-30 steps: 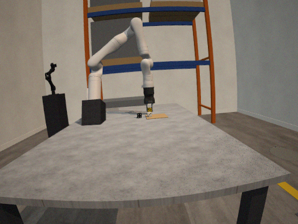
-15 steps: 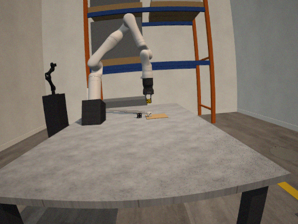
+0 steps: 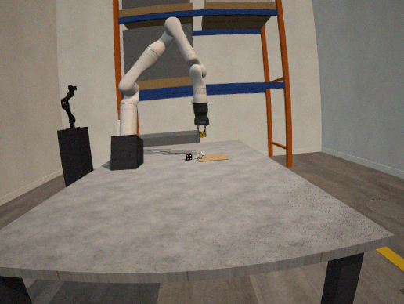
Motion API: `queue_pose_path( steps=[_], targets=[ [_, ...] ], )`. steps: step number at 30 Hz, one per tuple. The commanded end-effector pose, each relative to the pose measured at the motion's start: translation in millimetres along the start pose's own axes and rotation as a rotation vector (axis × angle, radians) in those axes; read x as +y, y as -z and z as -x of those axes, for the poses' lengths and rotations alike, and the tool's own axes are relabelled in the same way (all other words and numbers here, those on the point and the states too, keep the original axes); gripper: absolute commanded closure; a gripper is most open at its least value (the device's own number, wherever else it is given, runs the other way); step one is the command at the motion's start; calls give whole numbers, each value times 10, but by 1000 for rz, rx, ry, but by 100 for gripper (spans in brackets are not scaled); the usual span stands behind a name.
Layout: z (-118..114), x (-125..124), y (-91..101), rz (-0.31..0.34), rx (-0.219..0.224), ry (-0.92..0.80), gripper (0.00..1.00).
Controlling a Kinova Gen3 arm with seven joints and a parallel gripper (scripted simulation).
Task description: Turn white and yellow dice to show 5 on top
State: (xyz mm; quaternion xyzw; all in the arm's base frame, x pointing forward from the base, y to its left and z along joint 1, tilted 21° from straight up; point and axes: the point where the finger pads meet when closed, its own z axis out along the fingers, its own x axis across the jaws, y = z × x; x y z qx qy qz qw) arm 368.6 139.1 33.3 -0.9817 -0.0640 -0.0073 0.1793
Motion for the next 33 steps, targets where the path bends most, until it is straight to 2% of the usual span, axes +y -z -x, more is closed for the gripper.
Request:
queue_pose_path(
  steps=[1, 10, 19, 21, 33],
  targets=[
    [-10, -3, 19, 1, 1, 0, 43],
    [2, -20, 11, 0, -3, 49, 43],
    [51, -87, -24, -6, -20, 276, 43],
    [51, -87, -24, -6, -20, 276, 43],
    [113, -196, -90, -25, -46, 866, 43]
  ],
)
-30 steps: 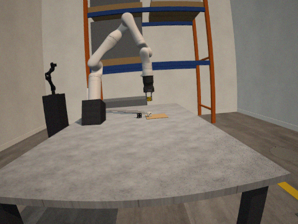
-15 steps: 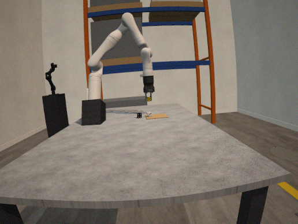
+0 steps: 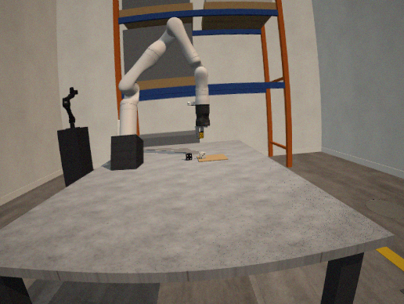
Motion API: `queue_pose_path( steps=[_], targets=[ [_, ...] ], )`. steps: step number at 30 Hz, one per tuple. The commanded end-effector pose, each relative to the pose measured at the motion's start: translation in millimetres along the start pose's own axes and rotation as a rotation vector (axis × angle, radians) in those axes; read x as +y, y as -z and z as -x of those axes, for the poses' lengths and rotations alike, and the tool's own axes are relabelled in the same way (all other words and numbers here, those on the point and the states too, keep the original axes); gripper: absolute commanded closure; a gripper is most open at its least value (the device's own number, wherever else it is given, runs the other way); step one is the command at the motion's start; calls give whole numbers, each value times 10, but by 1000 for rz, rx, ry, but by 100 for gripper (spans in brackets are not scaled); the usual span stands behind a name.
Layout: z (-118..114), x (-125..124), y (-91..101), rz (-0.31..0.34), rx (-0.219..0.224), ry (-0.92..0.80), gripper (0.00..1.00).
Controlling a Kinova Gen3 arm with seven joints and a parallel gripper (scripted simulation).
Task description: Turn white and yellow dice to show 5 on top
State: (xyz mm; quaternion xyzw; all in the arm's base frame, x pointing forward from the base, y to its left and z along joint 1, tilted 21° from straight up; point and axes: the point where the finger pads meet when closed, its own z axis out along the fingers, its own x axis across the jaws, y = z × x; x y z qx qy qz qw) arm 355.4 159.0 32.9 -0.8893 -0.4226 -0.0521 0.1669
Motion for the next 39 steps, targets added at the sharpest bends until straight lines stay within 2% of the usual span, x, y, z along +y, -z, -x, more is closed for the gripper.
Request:
queue_pose_path(
  steps=[1, 3, 5, 10, 11, 16, 17, 20, 22, 33, 39],
  targets=[
    [7, -1, -15, -14, 1, 119, 43],
    [-5, -8, -25, -16, 0, 238, 43],
    [-5, -8, -25, -16, 0, 238, 43],
    [-48, -2, -44, -17, -1, 537, 43],
    [-49, -2, -44, -17, -1, 543, 43],
    [-120, 36, -55, -11, 2, 838, 43],
    [-121, 36, -55, -11, 2, 840, 43],
    [-175, 69, -57, -4, 4, 1004, 43],
    [-175, 69, -57, -4, 4, 1004, 43],
    [-386, 189, -46, 28, 8, 1455, 43],
    [-440, 218, -40, 38, 8, 1547, 43]
  ],
)
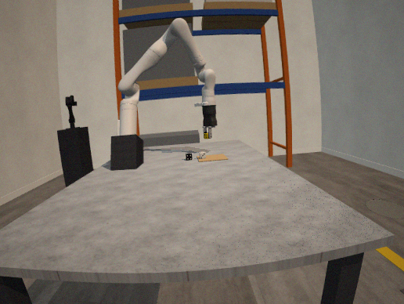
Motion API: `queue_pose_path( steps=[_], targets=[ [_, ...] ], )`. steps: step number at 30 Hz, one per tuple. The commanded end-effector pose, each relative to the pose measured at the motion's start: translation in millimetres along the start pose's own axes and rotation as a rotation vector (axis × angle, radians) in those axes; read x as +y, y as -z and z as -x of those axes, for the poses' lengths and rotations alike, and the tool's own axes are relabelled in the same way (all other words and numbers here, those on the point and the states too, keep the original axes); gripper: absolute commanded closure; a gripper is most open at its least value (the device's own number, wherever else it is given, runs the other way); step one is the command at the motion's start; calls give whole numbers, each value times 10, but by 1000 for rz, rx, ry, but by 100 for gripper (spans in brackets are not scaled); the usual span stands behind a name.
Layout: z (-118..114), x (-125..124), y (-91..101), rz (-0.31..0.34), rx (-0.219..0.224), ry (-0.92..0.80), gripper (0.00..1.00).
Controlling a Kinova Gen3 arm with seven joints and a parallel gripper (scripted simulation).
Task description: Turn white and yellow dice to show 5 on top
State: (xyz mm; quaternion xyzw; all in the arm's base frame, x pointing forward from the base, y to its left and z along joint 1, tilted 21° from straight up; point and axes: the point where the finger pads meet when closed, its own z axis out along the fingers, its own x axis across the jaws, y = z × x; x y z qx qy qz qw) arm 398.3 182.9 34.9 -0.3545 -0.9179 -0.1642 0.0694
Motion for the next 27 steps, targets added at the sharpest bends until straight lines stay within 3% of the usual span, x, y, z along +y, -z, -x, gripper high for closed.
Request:
queue_pose_path(
  steps=[1, 19, 27],
  targets=[
    [39, -1, 2, -1, 2, 39, 43],
    [57, 39, 5, 7, -1, 101, 43],
    [57, 35, -5, 58, 4, 102, 43]
  ],
)
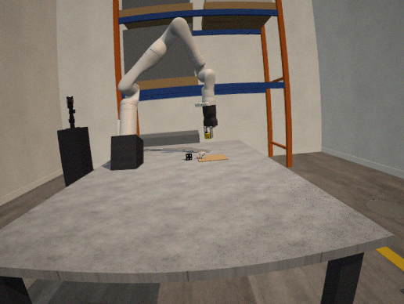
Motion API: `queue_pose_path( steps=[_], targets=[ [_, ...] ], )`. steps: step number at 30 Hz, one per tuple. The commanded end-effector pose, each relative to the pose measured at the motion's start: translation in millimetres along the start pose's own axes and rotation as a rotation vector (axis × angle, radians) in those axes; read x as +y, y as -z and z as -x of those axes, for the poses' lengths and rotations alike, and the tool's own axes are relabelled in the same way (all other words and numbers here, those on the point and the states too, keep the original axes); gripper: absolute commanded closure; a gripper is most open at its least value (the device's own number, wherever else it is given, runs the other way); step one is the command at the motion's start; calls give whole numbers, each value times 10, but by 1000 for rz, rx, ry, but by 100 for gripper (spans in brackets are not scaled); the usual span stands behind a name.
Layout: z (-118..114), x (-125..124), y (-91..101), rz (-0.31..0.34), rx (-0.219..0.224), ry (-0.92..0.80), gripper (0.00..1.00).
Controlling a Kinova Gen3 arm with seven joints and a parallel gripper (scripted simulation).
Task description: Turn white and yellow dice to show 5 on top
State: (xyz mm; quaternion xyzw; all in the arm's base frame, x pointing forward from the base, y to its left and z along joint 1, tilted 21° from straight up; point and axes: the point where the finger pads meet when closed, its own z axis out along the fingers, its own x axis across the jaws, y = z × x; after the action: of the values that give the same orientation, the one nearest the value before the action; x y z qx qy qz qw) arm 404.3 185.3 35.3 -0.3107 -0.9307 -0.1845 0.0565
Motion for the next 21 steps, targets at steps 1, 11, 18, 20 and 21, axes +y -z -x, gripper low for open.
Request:
queue_pose_path(
  steps=[1, 11, 18, 20, 21],
  targets=[
    [26, -25, 0, 34, 0, 5, 43],
    [27, -33, -5, 175, 0, 6, 43],
    [26, -38, 1, 361, -1, 6, 43],
    [28, -47, -10, 423, 0, 6, 43],
    [28, -48, -11, 457, 0, 7, 43]
  ],
)
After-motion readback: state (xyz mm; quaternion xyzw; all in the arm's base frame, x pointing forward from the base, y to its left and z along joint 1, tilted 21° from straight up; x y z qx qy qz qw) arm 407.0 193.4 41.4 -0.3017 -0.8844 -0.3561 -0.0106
